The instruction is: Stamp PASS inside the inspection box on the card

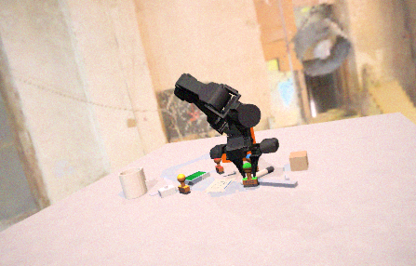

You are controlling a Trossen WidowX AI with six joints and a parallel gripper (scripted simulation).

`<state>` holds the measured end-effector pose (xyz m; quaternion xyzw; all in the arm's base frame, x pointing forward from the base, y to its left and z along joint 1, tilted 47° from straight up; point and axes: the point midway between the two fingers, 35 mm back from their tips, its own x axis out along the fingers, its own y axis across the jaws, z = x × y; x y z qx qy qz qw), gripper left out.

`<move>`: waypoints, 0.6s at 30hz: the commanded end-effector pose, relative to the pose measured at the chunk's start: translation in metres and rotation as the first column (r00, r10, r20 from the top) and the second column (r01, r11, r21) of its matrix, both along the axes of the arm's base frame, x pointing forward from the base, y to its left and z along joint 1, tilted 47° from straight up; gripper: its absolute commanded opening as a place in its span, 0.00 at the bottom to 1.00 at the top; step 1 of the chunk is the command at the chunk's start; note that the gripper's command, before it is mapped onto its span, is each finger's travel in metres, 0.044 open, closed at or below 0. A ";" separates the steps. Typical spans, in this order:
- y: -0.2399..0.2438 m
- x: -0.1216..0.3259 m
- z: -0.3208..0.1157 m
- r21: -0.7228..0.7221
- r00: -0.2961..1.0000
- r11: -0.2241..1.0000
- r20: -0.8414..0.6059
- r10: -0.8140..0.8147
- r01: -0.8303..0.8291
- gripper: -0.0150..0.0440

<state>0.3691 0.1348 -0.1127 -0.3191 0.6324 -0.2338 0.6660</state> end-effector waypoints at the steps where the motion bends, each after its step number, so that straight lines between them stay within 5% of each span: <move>1: 0.002 0.000 0.002 0.005 1.000 1.000 0.002 -0.007 0.007 0.25; 18: 0.008 -0.001 0.007 0.006 1.000 1.000 0.001 -0.007 0.007 0.25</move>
